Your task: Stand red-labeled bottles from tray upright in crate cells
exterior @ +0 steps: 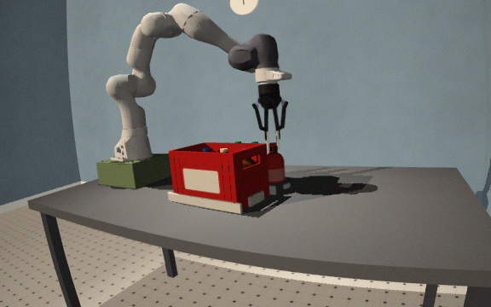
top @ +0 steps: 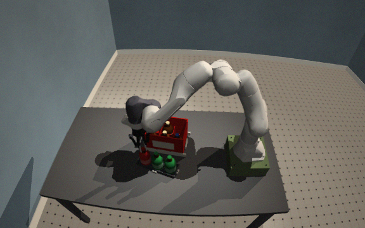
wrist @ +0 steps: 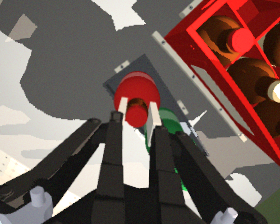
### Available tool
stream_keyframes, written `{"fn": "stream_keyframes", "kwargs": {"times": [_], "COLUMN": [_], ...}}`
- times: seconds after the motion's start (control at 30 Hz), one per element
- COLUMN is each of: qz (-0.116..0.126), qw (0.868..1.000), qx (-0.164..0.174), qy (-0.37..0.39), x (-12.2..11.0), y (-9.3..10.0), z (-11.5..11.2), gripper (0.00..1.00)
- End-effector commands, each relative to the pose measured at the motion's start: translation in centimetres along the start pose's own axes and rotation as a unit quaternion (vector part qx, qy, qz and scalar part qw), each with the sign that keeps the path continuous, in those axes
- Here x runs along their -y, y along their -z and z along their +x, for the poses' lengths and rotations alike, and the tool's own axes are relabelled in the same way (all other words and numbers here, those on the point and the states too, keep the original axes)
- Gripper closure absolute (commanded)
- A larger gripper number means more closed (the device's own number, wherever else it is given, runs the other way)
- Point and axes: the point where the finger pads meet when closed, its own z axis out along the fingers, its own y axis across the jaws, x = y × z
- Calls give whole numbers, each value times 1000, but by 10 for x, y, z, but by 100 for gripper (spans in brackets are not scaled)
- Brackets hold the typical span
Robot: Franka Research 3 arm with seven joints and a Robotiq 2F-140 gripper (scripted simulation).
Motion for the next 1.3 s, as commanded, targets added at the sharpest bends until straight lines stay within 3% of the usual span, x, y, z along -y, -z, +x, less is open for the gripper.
{"fn": "stream_keyframes", "kwargs": {"times": [0.0,1.27], "qz": [-2,-2], "qw": [1000,1000], "qx": [0,0], "qy": [-1,-1], "x": [-2,-2], "y": [-2,9], "z": [1,1], "gripper": [100,100]}}
